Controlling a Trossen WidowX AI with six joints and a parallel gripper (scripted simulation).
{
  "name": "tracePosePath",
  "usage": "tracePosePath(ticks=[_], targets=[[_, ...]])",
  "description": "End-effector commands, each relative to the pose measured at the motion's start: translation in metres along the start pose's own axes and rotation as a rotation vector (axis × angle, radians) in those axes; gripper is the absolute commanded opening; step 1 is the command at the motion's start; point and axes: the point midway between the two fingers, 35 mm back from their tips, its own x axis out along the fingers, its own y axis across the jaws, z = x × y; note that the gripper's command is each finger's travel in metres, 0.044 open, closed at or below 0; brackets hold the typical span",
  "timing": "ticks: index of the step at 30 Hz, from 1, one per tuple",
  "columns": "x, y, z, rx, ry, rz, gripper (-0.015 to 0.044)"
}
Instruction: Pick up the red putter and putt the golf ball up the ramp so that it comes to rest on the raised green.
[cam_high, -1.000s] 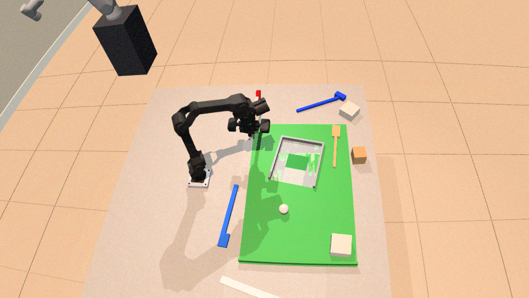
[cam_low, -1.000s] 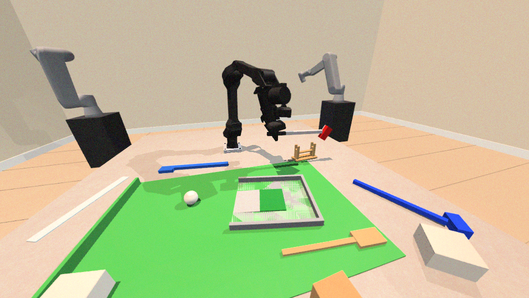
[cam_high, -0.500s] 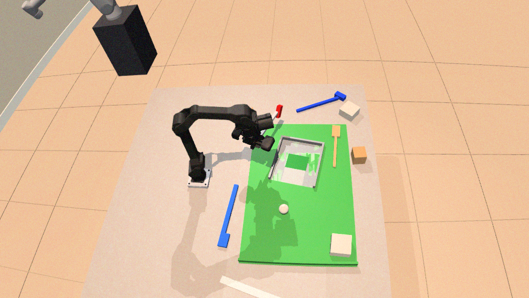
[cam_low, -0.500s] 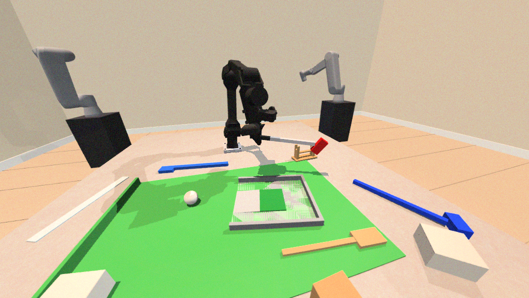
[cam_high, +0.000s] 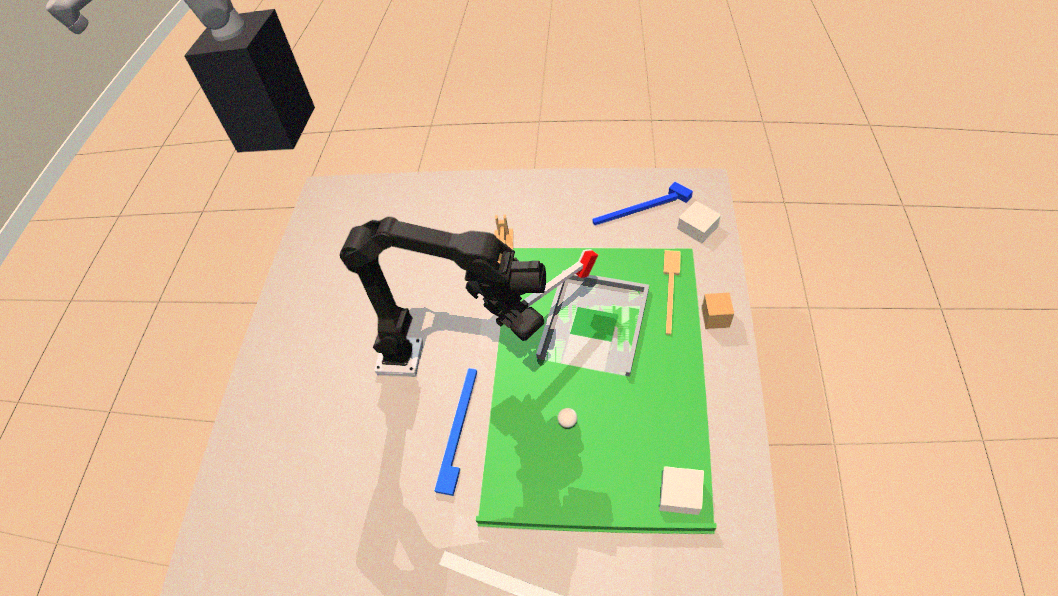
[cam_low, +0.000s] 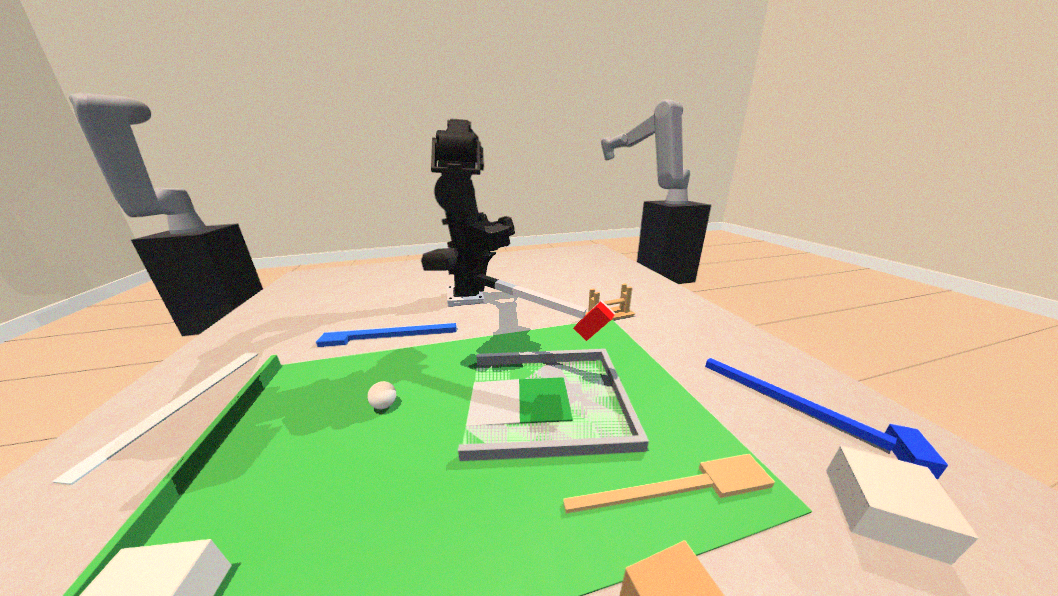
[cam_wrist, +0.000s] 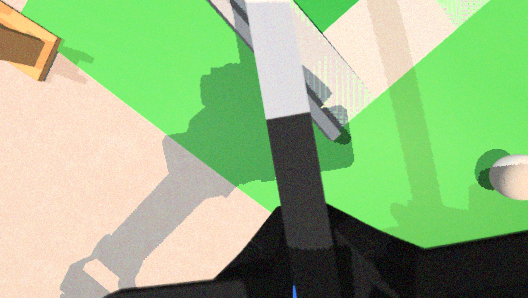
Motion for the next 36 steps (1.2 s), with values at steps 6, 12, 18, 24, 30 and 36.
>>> tracePosePath(ticks=[6,12,18,24,30,36], targets=[[-0.008,-0.025,-0.038,0.212,0.032,-0.028,0.0],[-0.013,-0.038,-0.065,0.358,0.053,-0.042,0.0],[-0.018,-0.047,-0.093,0.508,0.071,-0.053,0.0],[-0.025,-0.053,-0.122,0.652,0.091,-0.065,0.0],[-0.032,-0.057,-0.151,0.794,0.11,-0.077,0.0],[-0.039,-0.057,-0.18,0.936,0.128,-0.086,0.0]])
